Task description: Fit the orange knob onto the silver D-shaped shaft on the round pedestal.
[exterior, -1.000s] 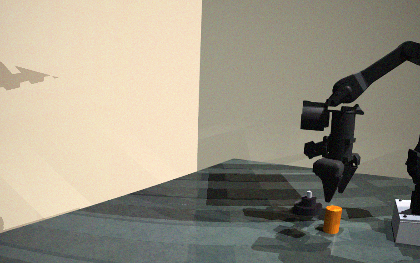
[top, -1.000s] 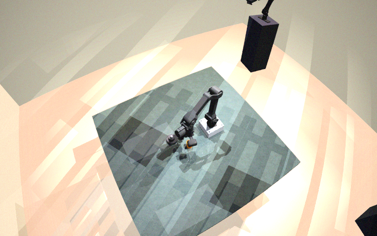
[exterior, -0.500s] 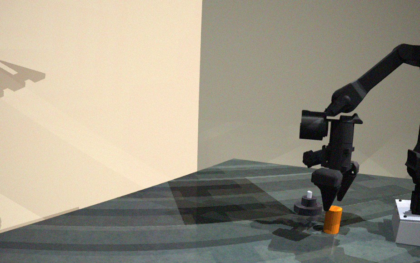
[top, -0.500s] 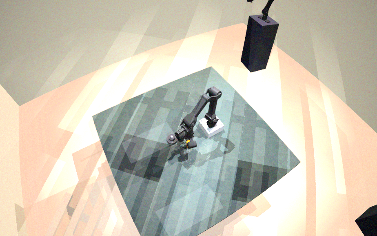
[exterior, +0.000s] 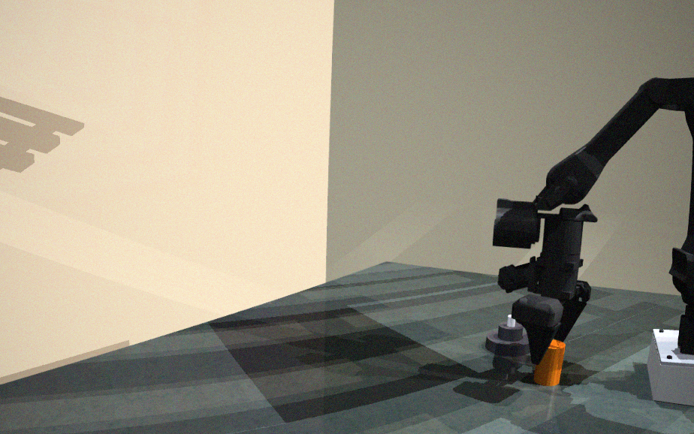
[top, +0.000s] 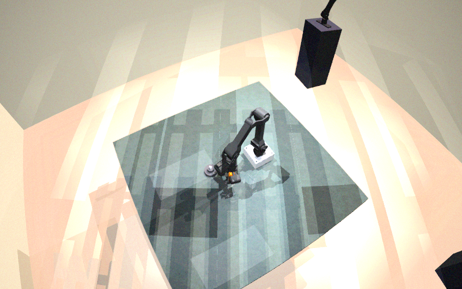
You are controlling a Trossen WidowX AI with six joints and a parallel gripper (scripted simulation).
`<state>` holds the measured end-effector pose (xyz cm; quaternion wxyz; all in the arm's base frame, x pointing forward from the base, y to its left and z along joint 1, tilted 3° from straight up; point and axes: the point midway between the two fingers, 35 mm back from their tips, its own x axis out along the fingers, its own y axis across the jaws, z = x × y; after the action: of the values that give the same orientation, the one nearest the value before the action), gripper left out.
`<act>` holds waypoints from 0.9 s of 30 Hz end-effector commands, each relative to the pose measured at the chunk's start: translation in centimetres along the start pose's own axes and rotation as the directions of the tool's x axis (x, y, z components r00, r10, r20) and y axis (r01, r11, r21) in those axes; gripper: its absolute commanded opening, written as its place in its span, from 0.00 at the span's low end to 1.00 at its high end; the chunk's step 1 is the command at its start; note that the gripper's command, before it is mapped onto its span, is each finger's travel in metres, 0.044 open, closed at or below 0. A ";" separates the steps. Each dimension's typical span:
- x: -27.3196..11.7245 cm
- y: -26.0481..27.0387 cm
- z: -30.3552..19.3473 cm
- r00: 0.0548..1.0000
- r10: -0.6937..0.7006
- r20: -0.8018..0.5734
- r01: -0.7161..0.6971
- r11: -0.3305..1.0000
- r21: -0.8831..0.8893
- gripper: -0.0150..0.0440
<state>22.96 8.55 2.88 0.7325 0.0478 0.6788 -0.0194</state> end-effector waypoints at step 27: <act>3.4 -0.3 -0.5 1.000 -0.008 -0.010 0.008 1.000 0.004 0.60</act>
<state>22.75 8.48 -0.42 0.7300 0.0464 0.6816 -0.0208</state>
